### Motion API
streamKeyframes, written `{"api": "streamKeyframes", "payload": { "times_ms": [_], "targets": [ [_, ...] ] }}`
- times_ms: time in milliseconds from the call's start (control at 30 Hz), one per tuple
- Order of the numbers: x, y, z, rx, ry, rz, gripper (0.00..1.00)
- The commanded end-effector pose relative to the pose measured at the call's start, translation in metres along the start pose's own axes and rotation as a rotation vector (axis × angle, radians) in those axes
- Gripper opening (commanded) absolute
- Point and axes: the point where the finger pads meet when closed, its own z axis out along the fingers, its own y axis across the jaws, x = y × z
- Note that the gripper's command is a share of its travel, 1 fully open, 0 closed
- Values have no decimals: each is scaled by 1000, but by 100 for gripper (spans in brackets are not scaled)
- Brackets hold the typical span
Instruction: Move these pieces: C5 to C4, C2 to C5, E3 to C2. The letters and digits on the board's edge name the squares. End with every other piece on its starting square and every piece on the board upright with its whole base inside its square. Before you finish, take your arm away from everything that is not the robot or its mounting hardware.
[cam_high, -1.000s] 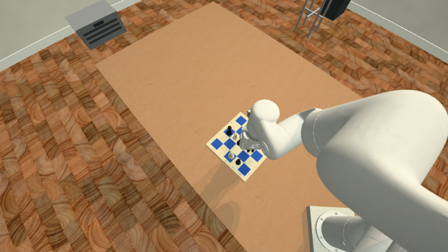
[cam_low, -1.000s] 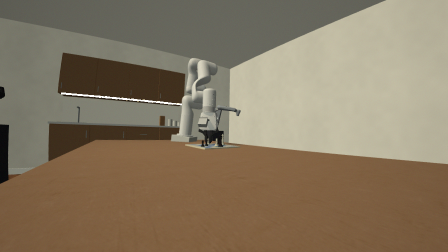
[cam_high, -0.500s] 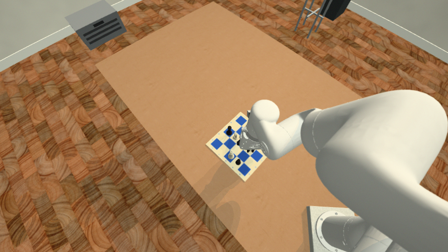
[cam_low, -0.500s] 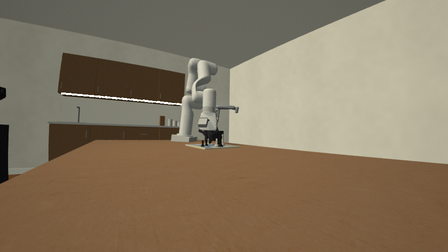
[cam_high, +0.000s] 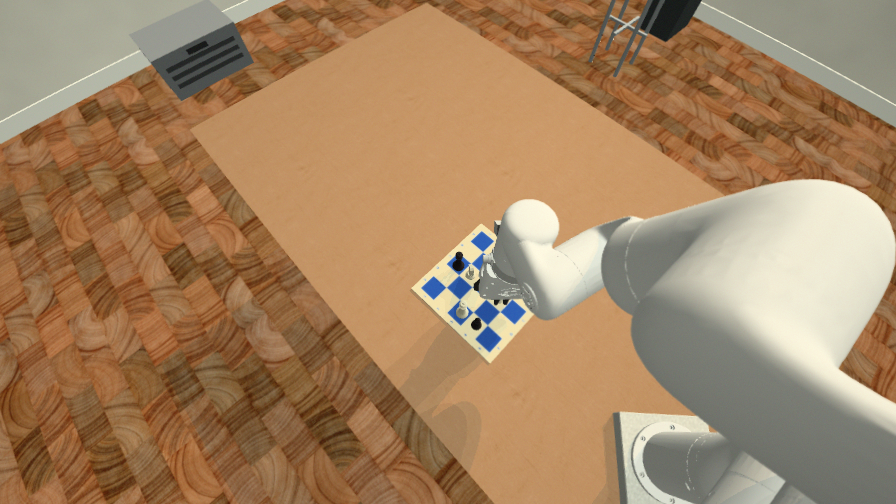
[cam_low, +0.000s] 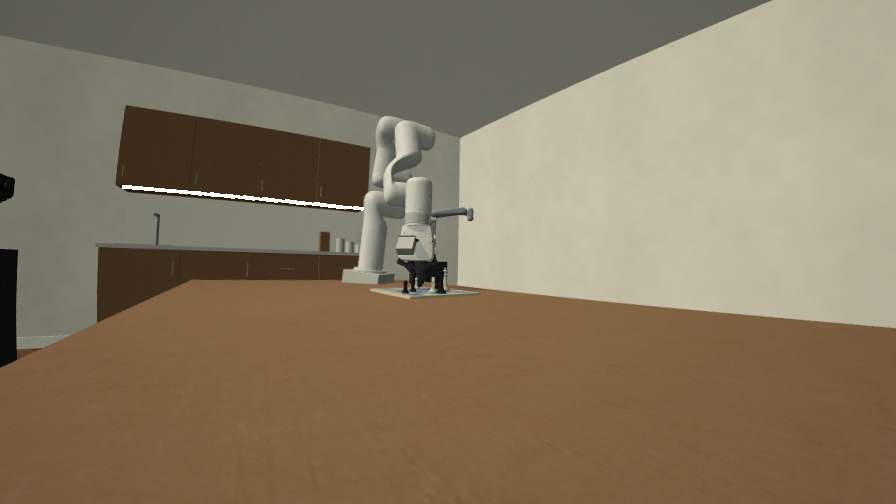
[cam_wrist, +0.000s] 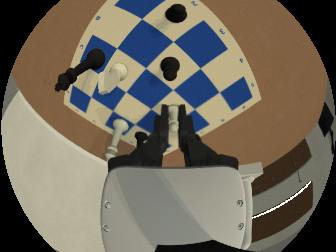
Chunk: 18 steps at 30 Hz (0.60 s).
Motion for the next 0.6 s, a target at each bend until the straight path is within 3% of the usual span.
{"api": "streamKeyframes", "payload": {
  "times_ms": [0,567],
  "targets": [
    [1,-1,-1,2,3,0,0],
    [1,-1,1,2,3,0,0]
  ]
}}
